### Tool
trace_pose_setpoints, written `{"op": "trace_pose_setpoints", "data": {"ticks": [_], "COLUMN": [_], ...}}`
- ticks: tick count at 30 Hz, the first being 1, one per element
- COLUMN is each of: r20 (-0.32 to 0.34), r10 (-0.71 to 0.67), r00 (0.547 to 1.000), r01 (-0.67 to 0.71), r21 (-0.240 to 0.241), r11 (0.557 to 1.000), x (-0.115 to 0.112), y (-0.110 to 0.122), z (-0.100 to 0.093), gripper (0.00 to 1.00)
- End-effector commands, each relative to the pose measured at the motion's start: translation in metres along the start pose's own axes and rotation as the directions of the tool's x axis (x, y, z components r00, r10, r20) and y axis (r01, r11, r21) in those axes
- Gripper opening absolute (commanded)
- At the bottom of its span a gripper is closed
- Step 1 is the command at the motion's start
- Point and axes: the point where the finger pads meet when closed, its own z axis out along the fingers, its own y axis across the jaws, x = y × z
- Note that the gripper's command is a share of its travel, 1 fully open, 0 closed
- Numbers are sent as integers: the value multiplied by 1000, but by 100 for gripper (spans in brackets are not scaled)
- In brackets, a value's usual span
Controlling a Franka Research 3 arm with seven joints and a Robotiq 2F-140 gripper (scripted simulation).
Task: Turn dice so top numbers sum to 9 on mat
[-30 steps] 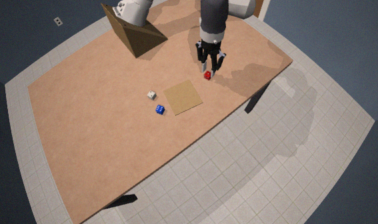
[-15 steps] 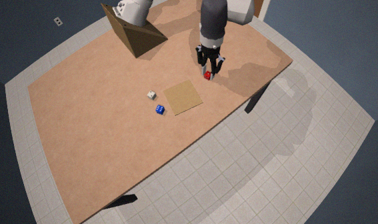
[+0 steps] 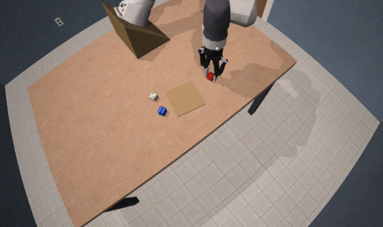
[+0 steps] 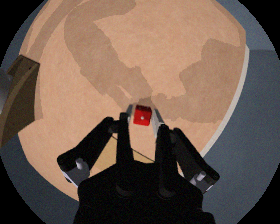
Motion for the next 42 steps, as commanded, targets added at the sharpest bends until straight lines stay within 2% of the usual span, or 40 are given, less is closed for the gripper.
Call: {"op": "trace_pose_setpoints", "data": {"ticks": [1, 28, 29, 42], "r20": [2, 2, 2, 2], "r10": [-8, -8, -8, -8], "r00": [1000, 1000, 1000, 1000], "r01": [8, 8, 8, 8], "r21": [-2, -2, -2, -2], "r11": [1000, 1000, 1000, 1000], "x": [0, 0, 0, 0], "y": [1, 1, 1, 1], "z": [1, 1, 1, 1], "gripper": [28, 28, 16, 16]}}
